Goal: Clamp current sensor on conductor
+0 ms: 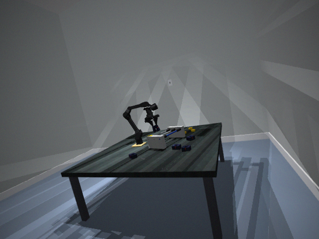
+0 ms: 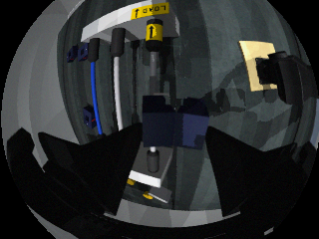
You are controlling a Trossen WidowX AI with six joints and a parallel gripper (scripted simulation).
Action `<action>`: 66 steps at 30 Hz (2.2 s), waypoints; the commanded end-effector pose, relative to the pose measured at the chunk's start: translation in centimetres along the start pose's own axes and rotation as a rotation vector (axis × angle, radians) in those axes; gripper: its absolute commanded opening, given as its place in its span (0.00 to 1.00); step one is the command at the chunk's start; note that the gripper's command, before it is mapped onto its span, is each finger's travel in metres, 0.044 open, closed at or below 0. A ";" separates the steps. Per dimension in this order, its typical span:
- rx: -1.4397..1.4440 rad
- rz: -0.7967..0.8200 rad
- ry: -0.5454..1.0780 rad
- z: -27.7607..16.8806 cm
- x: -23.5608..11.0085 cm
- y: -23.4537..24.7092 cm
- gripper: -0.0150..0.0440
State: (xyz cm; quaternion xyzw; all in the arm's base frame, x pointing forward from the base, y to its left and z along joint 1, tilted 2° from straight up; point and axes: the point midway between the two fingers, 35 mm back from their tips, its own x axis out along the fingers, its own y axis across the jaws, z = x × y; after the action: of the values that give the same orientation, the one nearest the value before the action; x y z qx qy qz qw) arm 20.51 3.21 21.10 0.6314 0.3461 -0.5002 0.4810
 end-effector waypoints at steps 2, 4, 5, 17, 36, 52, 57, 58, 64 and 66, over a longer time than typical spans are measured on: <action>-0.004 0.018 0.001 -0.2 0.5 1.5 0.25; -0.004 0.019 0.001 -0.3 0.9 2.3 0.25; -0.004 0.019 0.001 -0.3 1.1 2.6 0.25; -0.004 0.020 0.001 -0.4 2.7 3.0 0.25; -0.004 0.020 0.001 -0.4 5.8 3.1 0.25; 0.000 0.024 -0.001 -0.3 6.5 3.1 0.25; 0.000 0.024 -0.001 -0.3 6.5 3.1 0.25; 0.000 0.024 -0.001 -0.3 6.5 3.1 0.25; 0.000 0.024 -0.001 -0.3 6.5 3.1 0.25; 0.000 0.024 -0.001 -0.3 6.5 3.1 0.25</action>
State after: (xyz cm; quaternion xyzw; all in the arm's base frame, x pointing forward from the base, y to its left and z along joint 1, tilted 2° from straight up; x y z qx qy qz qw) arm 25.14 2.30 15.53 0.6344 0.3391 -0.4956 0.4868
